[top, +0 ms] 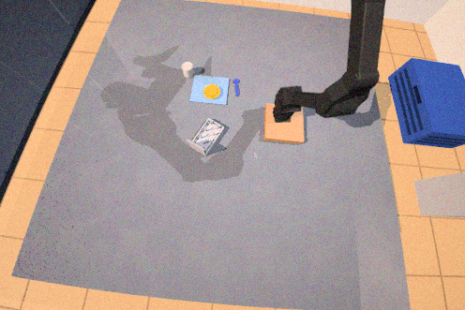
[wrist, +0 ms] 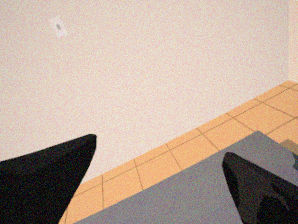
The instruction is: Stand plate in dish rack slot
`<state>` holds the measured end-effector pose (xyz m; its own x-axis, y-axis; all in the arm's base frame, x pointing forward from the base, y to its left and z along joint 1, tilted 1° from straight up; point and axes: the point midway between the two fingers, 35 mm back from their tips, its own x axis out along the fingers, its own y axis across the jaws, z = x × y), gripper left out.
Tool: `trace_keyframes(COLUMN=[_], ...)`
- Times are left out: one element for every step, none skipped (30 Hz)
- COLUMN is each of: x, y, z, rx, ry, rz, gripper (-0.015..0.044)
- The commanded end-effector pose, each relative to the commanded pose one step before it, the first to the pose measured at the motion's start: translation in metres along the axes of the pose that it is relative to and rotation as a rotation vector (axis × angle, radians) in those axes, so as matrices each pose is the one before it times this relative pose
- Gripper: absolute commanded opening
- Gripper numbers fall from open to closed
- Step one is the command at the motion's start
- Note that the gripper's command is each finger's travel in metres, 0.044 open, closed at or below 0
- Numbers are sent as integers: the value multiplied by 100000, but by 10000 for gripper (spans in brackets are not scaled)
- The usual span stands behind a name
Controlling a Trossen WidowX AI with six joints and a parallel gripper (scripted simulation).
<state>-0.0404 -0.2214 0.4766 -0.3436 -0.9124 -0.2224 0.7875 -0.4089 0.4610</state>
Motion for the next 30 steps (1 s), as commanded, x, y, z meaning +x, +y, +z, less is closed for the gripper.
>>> trace_keyframes(x=[2017, 424, 423, 421, 420, 419, 418, 416, 415, 415, 414, 413, 412, 412, 411, 411, 410, 351, 335, 335, 335, 334, 334, 334, 333, 333, 333, 396, 407, 407], y=[1611, 429, 438, 448, 457, 466, 474, 483, 491, 499, 507, 515, 522, 530, 537, 544, 550, 522, 504, 509, 514, 518, 523, 527, 531, 535, 539, 590, 611, 615], z=[-3144, -580, -573, -567, -561, -554, -548, -541, -534, -527, -520, -513, -505, -498, -490, -483, -475, -431, -405, -399, -394, -388, -381, -375, -369, -363, -357, -402, -406, -398], rx=[-11266, -2437, -2449, -2460, -2471, -2482, -2493, -2503, -2515, -2525, -2536, -2546, -2557, -2567, -2577, -2587, -2596, -2399, -2302, -2311, -2320, -2329, -2338, -2347, -2355, -2363, -2371, -2609, -2690, -2696], ry=[10873, 2154, 2136, 2119, 2101, 2083, 2065, 2046, 2029, 2012, 1994, 1976, 1958, 1940, 1923, 1905, 1888, 1628, 1541, 1527, 1513, 1499, 1486, 1472, 1459, 1446, 1433, 1704, 1738, 1724], rz=[3371, 950, 971, 991, 1010, 1029, 1047, 1064, 1081, 1096, 1111, 1126, 1139, 1152, 1164, 1176, 1187, 1116, 1073, 1078, 1083, 1088, 1092, 1096, 1100, 1103, 1105, 1258, 1297, 1301], gripper=[400, 400, 400, 400, 400, 400, 400, 400, 400, 400, 400, 400, 400, 400, 400, 400, 400, 400, 400, 400, 400, 400, 400, 400, 400, 400, 400, 400, 400, 400])
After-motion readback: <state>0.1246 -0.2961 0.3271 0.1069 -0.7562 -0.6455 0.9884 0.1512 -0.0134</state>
